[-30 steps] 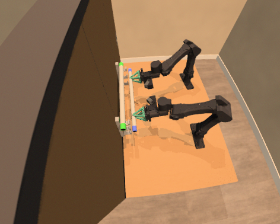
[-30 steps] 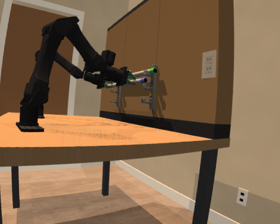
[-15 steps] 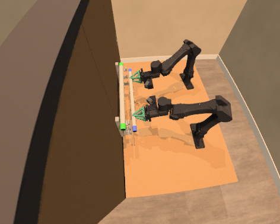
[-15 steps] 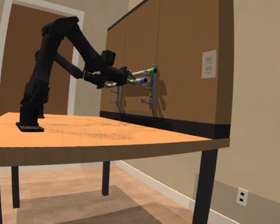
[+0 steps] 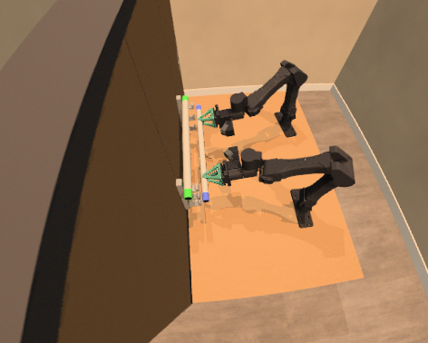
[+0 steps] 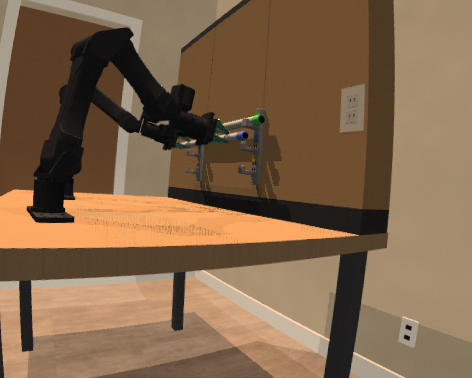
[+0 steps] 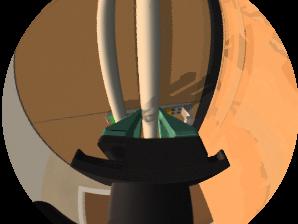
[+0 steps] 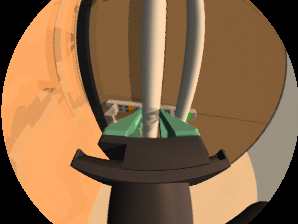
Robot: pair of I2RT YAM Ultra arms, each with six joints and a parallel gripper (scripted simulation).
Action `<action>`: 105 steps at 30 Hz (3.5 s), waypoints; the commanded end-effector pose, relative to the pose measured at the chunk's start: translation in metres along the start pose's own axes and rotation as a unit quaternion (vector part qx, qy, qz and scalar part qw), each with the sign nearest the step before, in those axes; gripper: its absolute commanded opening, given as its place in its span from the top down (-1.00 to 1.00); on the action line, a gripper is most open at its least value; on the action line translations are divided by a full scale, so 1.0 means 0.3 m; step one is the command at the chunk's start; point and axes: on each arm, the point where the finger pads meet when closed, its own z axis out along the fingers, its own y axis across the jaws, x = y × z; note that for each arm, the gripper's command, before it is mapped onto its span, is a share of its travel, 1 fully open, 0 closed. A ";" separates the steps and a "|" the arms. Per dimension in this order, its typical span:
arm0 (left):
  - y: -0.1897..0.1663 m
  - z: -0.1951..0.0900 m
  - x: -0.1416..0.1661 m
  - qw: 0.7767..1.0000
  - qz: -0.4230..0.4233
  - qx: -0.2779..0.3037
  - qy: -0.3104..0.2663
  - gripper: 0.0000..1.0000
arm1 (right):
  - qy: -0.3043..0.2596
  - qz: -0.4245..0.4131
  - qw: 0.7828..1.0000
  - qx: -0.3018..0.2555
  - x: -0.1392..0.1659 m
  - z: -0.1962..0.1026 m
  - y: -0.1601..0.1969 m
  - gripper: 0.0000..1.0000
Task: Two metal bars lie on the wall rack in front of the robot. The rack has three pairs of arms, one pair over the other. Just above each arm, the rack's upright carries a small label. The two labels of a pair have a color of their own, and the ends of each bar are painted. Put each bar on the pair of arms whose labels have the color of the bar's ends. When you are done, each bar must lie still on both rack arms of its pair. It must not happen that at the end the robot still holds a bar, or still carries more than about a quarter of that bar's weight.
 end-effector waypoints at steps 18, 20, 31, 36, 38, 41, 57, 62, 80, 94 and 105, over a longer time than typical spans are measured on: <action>0.256 -0.017 0.009 0.995 -0.011 -0.098 0.006 1.00 | 0.006 0.011 0.996 0.090 0.016 -0.018 -0.259 1.00; 0.257 -0.012 0.009 0.995 -0.011 -0.098 0.006 1.00 | 0.006 0.011 0.996 0.090 0.016 -0.013 -0.260 1.00; 0.259 0.015 0.009 0.995 -0.011 -0.097 0.006 1.00 | 0.006 0.011 0.996 0.089 0.016 0.015 -0.262 1.00; 0.252 0.032 0.009 0.995 -0.011 -0.097 0.006 1.00 | 0.006 0.011 0.996 0.089 0.016 0.031 -0.253 1.00; 0.249 0.039 0.009 0.995 -0.011 -0.097 0.006 1.00 | 0.006 0.011 0.996 0.089 0.016 0.038 -0.250 1.00; 0.244 0.049 0.009 0.995 -0.011 -0.097 0.006 1.00 | 0.006 0.011 0.996 0.089 0.016 0.048 -0.245 1.00; 0.258 0.090 0.010 0.995 -0.011 -0.096 0.006 1.00 | 0.006 0.011 0.996 0.088 0.016 0.089 -0.259 1.00; 0.270 0.103 0.011 0.995 -0.011 -0.096 0.006 1.00 | 0.006 0.011 0.996 0.088 0.017 0.102 -0.270 1.00; 0.267 0.149 0.011 0.995 -0.011 -0.095 0.006 1.00 | 0.006 0.011 0.996 0.088 0.017 0.147 -0.268 1.00; 0.280 0.146 0.011 0.995 -0.011 -0.096 0.006 1.00 | 0.006 0.011 0.996 0.088 0.018 0.145 -0.281 1.00; 0.165 0.168 0.009 0.995 -0.011 -0.096 0.006 1.00 | 0.006 0.011 0.996 0.088 0.015 0.165 -0.165 1.00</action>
